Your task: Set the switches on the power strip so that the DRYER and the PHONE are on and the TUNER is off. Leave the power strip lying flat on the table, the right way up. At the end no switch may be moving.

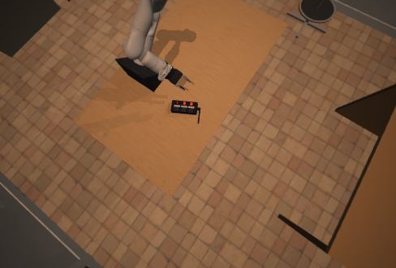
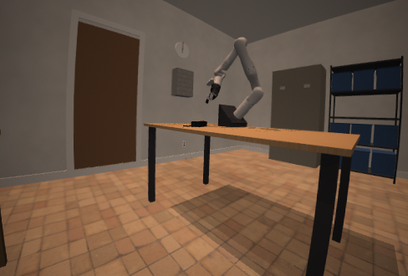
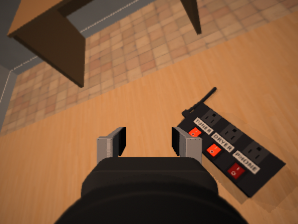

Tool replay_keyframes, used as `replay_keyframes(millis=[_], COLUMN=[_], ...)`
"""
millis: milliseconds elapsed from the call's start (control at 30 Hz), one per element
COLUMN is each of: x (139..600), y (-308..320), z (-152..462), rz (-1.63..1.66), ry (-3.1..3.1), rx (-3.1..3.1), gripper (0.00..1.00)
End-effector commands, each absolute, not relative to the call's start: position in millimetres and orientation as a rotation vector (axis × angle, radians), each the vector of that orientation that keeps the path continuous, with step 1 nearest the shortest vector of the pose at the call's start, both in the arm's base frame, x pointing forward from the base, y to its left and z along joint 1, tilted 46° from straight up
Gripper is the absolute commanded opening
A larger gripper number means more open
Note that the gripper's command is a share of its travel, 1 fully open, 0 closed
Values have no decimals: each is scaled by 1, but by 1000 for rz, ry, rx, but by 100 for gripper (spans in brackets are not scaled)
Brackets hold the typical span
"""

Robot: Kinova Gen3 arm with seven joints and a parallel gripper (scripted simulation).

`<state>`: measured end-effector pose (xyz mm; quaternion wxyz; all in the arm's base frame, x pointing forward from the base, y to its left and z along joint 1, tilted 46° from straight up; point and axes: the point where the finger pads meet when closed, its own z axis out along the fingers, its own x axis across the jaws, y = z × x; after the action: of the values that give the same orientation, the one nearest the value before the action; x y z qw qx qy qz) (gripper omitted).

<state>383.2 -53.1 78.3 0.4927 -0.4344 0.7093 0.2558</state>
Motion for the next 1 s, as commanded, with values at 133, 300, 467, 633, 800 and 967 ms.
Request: replay_keyframes(millis=[133, 300, 467, 633, 800, 967], x=[384, 384, 385, 385, 385, 385], y=[-52, -50, -49, -47, -46, -46], z=[78, 73, 69, 64, 60, 60], rz=[624, 650, 676, 702, 726, 726], ry=[1720, 1745, 1770, 1796, 1821, 1821], rx=[-1060, -1052, -1043, -1034, -1025, -1025], gripper=[100, 100, 100, 100, 100, 100])
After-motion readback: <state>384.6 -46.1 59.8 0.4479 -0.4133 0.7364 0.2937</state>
